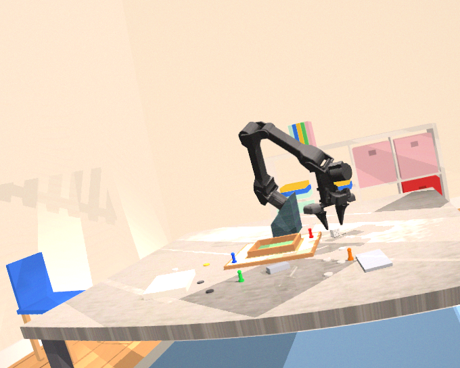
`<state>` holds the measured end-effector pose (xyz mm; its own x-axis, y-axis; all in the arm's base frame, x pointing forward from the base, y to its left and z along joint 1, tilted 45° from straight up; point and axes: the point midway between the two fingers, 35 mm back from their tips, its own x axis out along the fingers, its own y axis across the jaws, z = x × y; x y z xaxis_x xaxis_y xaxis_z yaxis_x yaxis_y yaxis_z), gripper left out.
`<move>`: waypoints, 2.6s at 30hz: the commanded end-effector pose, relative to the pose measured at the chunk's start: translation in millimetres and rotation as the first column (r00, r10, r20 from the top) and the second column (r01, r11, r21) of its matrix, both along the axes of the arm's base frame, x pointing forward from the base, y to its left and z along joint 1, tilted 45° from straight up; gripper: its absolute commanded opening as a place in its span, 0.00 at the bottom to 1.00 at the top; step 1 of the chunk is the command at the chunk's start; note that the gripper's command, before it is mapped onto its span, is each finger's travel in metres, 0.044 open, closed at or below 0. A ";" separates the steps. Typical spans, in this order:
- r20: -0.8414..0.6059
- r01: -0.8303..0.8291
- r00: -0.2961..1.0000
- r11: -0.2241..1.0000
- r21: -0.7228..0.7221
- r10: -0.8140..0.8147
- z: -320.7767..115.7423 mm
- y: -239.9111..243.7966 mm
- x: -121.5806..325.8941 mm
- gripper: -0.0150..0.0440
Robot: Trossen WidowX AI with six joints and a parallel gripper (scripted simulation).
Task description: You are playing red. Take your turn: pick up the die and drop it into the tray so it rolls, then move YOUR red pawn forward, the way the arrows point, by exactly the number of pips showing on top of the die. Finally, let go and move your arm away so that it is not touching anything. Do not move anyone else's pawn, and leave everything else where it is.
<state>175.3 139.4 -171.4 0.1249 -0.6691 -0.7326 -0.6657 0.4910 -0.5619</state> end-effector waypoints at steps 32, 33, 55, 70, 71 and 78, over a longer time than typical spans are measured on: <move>0.028 -0.026 0.999 1.000 0.012 0.026 6.0 6.1 5.4 0.25; 0.027 -0.026 0.999 1.000 0.011 0.025 8.7 8.6 5.0 0.25; -0.062 -0.062 0.996 0.998 -0.009 0.062 90.8 52.3 -2.0 0.25; -0.269 -0.298 0.919 0.955 0.009 0.289 125.4 10.0 46.7 0.25; -0.282 -0.313 0.910 0.950 0.010 0.303 127.7 6.7 49.4 0.25; -0.371 -0.413 0.842 0.910 0.024 0.392 143.9 -18.5 66.9 0.25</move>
<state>236.7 134.4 -34.7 0.1251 -0.6514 -0.7484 -0.9390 0.1658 -0.3013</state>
